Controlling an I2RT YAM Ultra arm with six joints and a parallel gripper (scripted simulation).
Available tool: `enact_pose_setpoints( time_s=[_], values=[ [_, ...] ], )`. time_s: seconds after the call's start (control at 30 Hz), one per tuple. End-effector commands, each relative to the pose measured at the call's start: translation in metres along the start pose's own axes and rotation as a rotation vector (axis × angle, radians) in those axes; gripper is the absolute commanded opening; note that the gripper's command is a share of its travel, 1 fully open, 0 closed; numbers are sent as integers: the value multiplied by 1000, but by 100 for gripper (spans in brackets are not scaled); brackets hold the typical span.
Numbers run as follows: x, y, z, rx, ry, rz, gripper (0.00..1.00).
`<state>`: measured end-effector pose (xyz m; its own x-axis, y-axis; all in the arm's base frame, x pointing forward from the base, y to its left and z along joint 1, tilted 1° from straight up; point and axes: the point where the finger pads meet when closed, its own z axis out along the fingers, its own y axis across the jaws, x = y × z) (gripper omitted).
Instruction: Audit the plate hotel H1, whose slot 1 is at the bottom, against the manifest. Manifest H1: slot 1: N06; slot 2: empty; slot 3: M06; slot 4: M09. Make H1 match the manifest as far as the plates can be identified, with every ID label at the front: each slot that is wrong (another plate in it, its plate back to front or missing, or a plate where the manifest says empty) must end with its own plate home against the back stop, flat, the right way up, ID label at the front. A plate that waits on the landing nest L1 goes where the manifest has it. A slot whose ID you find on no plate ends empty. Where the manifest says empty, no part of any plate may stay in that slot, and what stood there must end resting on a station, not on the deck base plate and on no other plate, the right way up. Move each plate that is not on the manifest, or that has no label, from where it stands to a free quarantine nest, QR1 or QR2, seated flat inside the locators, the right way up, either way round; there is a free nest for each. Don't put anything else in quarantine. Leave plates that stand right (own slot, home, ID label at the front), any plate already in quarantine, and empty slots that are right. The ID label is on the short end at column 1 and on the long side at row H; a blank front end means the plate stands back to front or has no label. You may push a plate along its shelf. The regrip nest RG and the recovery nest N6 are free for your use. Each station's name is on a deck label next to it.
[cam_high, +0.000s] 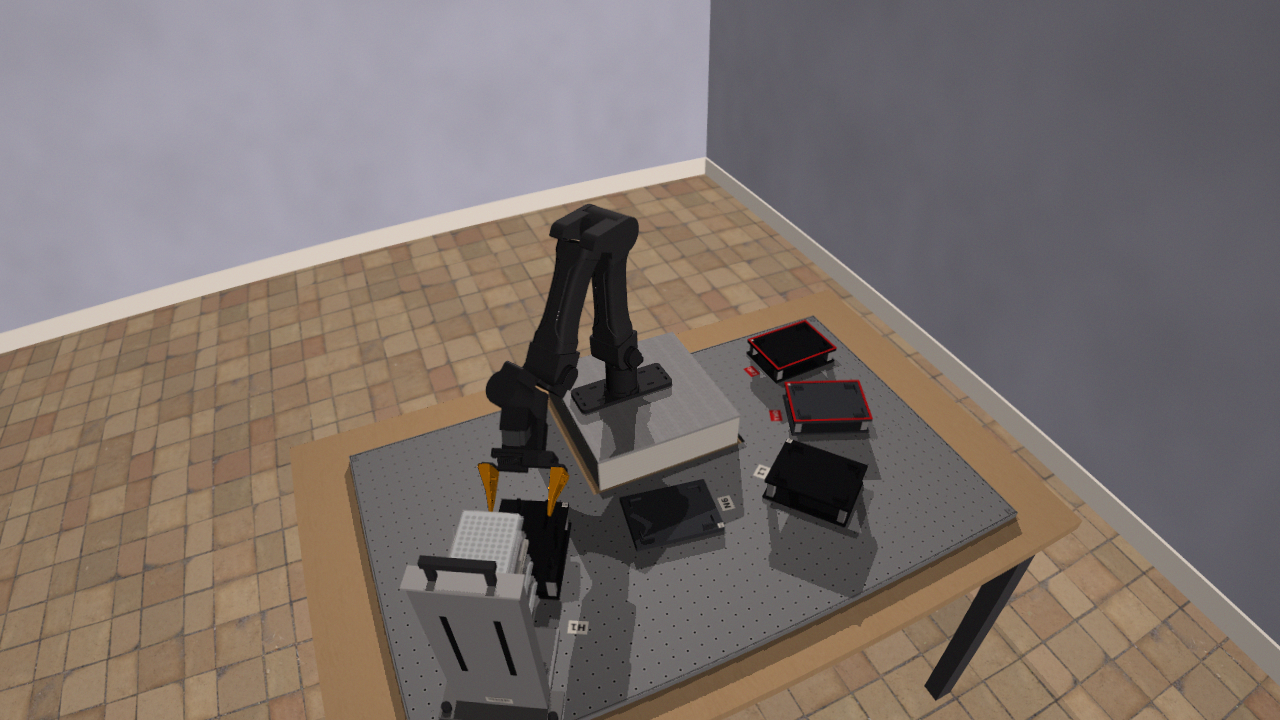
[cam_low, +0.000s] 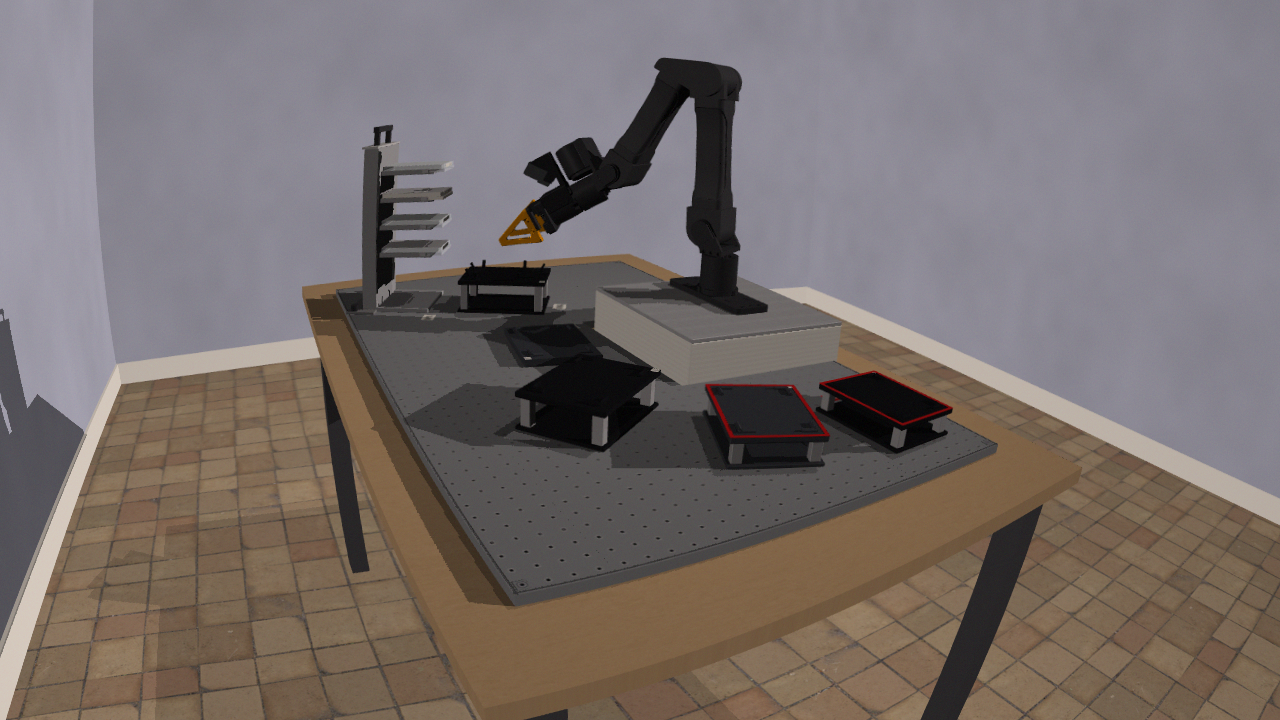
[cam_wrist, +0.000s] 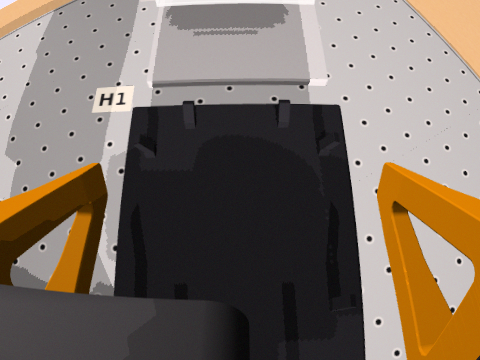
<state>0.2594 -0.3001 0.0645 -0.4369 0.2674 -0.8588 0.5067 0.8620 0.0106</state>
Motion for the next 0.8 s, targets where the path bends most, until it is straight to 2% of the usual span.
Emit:
enact_pose_setpoints(
  time_s=[0.0,0.57,0.6,0.63,0.67,0.77],
  values=[
    [-14,-1,-10,-2,-28,-17,100],
    [-34,-4,-31,4,-45,-27,100],
    [-22,1,-27,-6,-21,-13,100],
    [-20,2,-28,-8,-27,-21,100],
    [-4,4,-22,-17,0,-6,100],
    [5,4,-17,-17,0,-5,100]
  ],
)
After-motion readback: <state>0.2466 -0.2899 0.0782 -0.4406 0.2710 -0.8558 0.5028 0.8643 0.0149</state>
